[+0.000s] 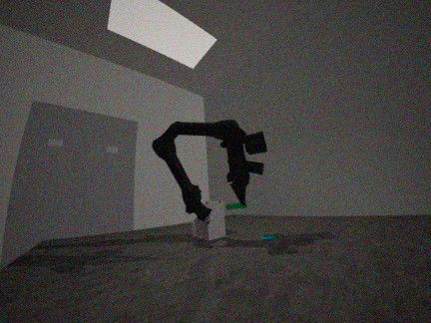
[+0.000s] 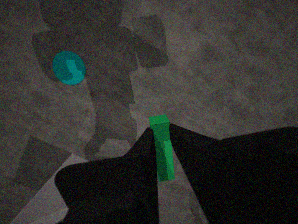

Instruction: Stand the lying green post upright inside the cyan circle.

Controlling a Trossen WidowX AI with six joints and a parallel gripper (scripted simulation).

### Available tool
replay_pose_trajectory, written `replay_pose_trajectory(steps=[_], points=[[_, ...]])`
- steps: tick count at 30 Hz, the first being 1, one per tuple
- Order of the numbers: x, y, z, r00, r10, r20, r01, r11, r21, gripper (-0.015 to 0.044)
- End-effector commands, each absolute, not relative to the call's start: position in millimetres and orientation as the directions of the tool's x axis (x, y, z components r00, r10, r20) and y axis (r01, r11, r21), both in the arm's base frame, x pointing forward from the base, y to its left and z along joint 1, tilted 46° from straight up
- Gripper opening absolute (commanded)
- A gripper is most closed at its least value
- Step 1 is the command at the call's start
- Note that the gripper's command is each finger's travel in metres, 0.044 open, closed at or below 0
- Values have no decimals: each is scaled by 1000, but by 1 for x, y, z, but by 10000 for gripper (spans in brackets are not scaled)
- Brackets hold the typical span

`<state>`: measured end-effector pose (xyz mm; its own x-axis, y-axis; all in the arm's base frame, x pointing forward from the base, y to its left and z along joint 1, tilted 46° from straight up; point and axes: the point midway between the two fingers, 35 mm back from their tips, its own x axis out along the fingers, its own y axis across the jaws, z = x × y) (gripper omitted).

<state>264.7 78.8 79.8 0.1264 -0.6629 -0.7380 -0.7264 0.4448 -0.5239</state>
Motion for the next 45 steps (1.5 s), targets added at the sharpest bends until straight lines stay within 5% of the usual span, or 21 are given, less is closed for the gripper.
replay_pose_trajectory(steps=[1, 45], points=[[266, 89, 74, 128, -656, -744, -749, 428, -506, 23], [237, 167, -2, 120, -679, -724, -921, 197, -337, 23]])
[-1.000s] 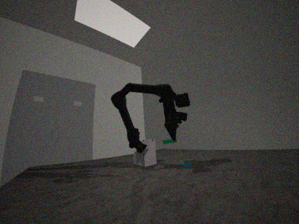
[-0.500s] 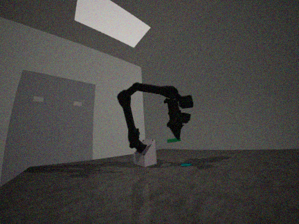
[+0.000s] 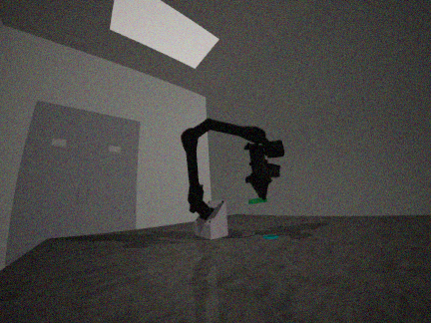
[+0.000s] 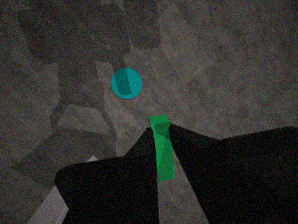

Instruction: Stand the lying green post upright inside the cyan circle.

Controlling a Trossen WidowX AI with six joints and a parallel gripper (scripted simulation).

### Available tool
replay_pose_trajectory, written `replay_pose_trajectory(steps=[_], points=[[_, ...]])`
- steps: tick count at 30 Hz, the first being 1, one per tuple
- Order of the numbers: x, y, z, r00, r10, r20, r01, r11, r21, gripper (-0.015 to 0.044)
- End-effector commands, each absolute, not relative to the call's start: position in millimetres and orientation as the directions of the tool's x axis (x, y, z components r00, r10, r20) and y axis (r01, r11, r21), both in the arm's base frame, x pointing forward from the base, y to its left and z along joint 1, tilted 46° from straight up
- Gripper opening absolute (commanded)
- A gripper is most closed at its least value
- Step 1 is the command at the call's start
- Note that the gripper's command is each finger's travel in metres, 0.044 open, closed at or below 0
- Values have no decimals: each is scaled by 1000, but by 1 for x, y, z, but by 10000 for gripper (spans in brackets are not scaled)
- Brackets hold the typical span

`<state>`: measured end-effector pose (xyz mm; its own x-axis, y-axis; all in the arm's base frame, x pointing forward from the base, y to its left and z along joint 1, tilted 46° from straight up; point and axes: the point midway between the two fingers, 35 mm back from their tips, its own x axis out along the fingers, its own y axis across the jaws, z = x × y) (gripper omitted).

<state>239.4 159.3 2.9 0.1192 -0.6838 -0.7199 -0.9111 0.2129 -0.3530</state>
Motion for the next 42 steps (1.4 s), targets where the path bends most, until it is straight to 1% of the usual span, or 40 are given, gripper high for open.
replay_pose_trajectory(steps=[1, 20, 42], points=[[236, 168, -4, 120, -680, -723, -923, 191, -333, 23], [217, 190, -34, 123, -697, -706, -958, 102, -267, 23], [215, 181, -46, 46, -600, -798, -964, 184, -194, 23]])
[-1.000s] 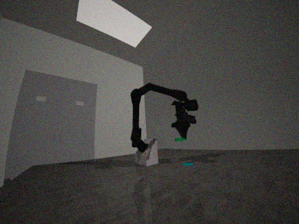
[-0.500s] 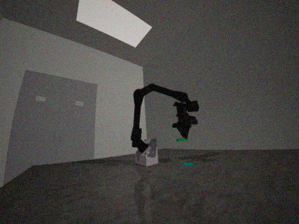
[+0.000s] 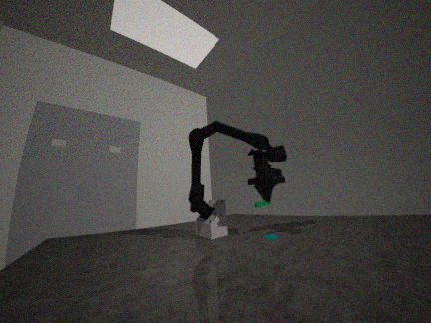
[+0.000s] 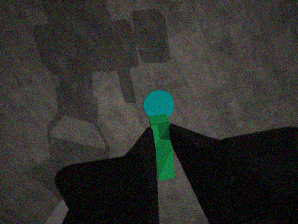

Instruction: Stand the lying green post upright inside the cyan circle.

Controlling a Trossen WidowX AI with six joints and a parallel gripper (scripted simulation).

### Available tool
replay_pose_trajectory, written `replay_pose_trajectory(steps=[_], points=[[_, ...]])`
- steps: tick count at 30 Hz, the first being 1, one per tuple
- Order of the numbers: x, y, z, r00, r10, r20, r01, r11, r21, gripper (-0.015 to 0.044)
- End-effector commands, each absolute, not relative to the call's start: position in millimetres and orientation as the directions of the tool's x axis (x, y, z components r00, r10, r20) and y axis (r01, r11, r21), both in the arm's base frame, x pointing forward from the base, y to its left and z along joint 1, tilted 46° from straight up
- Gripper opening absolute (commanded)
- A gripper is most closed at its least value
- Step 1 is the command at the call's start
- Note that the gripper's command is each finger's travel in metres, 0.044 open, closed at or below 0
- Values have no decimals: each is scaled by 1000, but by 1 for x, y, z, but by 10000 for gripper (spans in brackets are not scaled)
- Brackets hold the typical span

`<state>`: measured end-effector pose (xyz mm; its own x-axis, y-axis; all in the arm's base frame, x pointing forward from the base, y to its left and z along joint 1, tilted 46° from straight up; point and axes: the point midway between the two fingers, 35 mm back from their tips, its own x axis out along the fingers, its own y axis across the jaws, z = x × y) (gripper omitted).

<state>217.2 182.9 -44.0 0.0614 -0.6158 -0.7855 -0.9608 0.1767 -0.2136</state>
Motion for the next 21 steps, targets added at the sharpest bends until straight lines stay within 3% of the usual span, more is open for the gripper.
replay_pose_trajectory(steps=[1, 21], points=[[215, 180, -46, 43, -595, -802, -964, 187, -191, 23], [214, 175, -56, -10, -478, -878, -963, 242, -121, 23]])
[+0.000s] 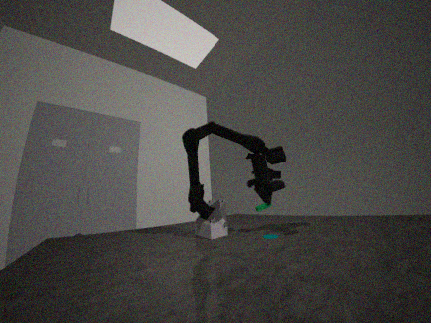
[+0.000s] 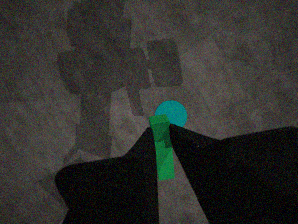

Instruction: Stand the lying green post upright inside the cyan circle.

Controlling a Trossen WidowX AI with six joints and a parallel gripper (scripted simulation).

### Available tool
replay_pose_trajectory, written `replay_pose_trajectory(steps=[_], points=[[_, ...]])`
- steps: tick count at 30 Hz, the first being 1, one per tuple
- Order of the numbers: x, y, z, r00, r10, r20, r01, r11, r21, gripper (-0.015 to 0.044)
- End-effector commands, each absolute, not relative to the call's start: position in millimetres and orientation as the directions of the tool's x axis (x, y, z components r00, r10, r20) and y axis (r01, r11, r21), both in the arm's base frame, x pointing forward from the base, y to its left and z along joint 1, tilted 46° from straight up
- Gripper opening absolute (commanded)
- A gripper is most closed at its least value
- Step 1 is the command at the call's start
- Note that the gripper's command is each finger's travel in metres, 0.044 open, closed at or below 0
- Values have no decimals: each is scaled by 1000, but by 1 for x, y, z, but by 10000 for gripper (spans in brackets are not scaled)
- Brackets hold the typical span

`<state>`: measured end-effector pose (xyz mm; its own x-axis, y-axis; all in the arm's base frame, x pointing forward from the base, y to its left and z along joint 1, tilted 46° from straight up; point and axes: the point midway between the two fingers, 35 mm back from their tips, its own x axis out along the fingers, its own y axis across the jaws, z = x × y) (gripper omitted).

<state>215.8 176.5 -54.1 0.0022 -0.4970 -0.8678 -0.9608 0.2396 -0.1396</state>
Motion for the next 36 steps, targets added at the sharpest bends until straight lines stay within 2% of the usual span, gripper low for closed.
replay_pose_trajectory(steps=[1, 36], points=[[214, 175, -56, -12, -472, -882, -963, 244, -118, 23], [213, 170, -66, -50, -231, -972, -959, 283, -18, 23]])
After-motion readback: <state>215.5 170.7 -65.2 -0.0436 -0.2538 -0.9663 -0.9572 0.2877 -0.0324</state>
